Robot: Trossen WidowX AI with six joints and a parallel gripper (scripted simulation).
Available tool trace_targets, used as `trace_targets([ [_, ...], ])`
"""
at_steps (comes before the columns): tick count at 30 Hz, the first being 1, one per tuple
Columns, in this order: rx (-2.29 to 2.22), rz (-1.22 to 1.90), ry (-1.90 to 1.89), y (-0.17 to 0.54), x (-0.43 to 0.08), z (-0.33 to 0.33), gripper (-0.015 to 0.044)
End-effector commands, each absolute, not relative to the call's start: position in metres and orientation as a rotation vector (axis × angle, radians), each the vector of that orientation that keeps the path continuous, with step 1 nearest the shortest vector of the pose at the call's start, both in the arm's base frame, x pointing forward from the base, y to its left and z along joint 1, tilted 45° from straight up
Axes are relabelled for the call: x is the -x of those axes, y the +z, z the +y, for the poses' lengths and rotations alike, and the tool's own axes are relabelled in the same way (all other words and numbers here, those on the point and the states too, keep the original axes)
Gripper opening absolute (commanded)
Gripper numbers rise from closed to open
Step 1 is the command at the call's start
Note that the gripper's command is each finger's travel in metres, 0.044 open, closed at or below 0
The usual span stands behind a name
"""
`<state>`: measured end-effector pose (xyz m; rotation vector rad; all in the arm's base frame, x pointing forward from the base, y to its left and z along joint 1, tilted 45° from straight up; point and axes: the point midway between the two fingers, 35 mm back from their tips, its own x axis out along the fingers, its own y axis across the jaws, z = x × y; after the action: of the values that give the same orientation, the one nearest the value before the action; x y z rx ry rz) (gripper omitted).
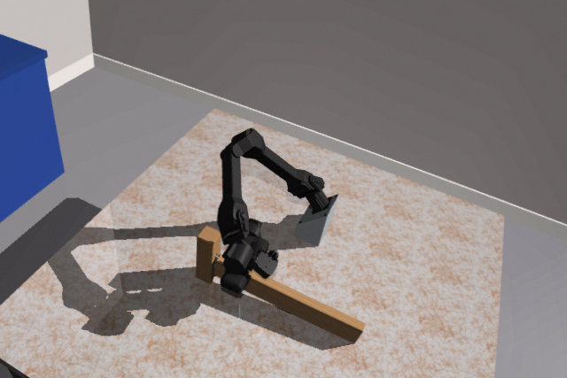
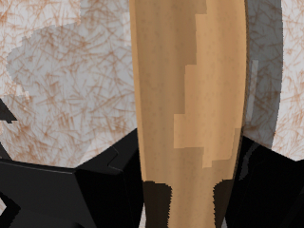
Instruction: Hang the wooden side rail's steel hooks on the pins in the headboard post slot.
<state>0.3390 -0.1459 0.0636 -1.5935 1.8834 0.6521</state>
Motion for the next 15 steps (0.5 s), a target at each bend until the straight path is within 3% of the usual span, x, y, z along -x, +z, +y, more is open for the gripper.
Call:
trace_targets([
  [1,1.608,1.873,0.656,0.0661,-0.3412,-0.1432,0.0],
  [15,1.608,1.873,0.656,0.0673,-0.3406,-0.1441,0.0],
])
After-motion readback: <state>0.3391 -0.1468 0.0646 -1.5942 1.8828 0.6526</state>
